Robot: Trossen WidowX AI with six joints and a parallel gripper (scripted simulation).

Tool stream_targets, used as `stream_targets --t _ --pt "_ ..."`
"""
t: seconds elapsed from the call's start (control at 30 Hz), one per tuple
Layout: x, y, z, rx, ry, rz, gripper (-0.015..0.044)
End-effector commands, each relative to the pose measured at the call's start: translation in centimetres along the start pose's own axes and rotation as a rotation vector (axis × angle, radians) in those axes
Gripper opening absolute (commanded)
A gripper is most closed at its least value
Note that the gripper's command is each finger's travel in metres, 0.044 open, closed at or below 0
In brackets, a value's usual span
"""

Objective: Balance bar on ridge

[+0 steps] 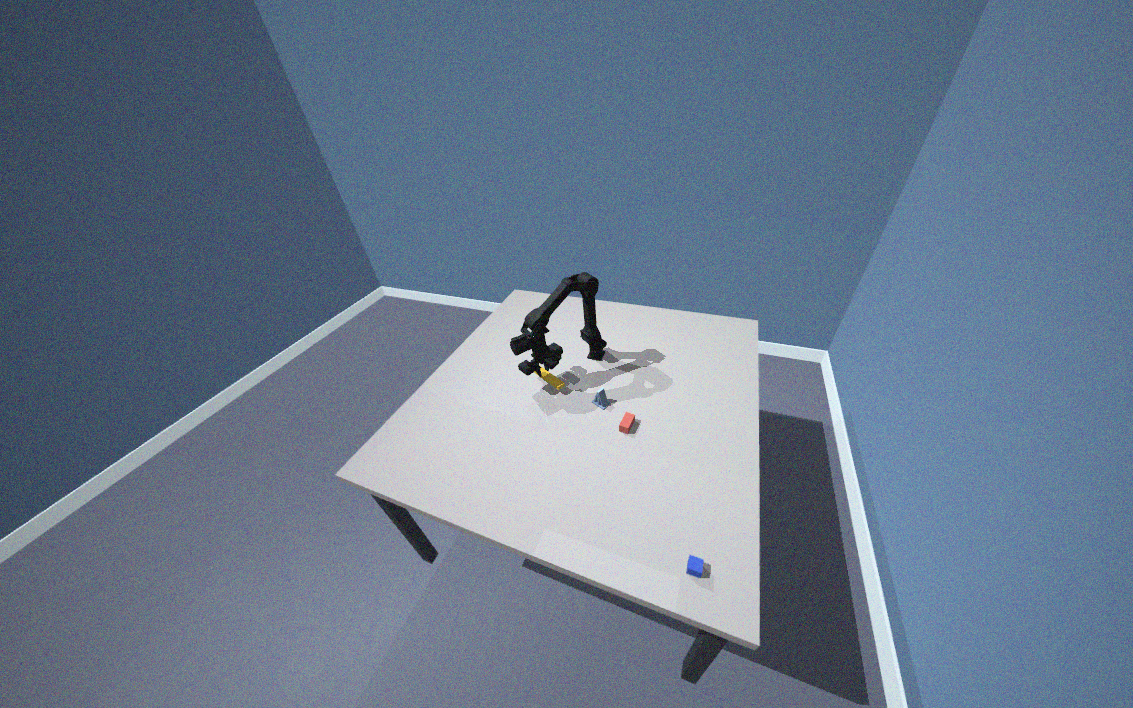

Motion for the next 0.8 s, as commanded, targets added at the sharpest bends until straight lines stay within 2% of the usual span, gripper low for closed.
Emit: stream_targets --t 0.0,0.77 --pt "0.0 -1.0 -0.2 -0.006 -0.002 -0.001 0.0" --pt "0.0 -6.9 0.1 -0.006 -0.004 -0.003 0.0"
Point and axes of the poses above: the point midway between the two fingers, 35 mm back from their tips, its own y axis out along the fingers, its own z axis across the jaws, x = y × z, the point moved 9 cm from there along -y, back along the fingers, and after that the axes turned 14 degrees about y, right-handed, at the moved point
